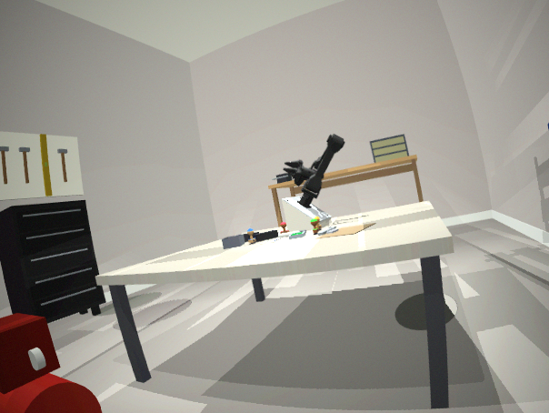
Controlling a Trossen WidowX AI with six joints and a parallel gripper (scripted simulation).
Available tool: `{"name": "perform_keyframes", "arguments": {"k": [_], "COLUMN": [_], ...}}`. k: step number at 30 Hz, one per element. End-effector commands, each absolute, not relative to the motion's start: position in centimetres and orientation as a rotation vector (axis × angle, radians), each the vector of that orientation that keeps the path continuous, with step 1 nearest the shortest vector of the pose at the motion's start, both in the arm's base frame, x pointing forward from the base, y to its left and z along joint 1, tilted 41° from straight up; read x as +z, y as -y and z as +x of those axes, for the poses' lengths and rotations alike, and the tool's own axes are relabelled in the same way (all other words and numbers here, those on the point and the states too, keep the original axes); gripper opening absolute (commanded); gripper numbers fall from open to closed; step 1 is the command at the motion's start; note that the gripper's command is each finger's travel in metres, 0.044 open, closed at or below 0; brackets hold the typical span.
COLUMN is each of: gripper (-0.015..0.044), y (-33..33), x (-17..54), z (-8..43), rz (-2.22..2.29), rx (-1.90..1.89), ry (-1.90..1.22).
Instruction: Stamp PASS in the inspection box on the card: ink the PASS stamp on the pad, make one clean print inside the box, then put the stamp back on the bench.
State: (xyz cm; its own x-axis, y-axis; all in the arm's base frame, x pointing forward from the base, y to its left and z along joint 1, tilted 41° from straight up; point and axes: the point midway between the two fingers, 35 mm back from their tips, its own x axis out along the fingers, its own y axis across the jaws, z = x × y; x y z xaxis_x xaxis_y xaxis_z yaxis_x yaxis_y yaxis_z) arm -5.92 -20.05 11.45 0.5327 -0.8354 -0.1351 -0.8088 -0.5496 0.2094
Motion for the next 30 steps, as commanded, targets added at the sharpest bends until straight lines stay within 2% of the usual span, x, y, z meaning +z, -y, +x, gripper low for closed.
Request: {"name": "perform_keyframes", "arguments": {"k": [1,4,7,17,30], "gripper": [0.0374,0.0295,0.0222,0.0222,0.0222], "y": [20.1,20.5,21.1,21.5,18.2], "x": [11.4,11.2,10.8,10.0,9.9], "z": [-5.9,-4.9,-2.8,5.9,17.6], "rz": [2.644,2.66,2.676,2.627,2.176], "rx": [-0.336,-0.374,-0.443,-0.521,-0.381], "ry": [1.417,1.307,1.071,0.269,-0.621]}}
